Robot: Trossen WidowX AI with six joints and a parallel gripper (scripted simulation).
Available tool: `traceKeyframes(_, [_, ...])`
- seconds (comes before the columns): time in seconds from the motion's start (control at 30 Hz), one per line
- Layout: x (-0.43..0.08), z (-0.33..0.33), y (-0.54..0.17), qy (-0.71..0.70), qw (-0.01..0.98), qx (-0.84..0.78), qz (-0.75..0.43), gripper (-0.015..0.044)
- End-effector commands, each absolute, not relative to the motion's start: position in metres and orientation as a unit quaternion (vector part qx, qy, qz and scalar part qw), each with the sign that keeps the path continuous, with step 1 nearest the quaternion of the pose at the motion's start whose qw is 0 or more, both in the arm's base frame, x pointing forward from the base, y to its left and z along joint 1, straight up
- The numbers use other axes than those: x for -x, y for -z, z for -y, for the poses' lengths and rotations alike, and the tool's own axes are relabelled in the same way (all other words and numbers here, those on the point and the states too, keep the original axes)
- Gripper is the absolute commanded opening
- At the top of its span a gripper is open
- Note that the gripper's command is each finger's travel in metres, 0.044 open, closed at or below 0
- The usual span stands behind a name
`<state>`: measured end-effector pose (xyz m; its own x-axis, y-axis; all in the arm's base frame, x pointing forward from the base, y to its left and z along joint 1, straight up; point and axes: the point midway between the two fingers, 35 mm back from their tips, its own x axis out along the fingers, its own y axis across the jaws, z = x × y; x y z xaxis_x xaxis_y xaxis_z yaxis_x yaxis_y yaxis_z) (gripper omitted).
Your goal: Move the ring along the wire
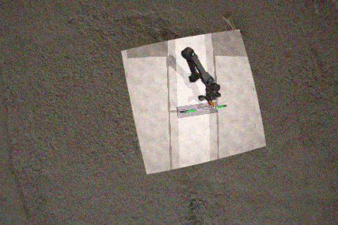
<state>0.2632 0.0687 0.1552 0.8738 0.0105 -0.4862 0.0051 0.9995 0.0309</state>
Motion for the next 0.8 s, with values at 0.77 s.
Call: traceKeyframes(0.77, [-0.265,-0.082,-0.142,-0.002,0.969,-0.02,-0.247,-0.015])
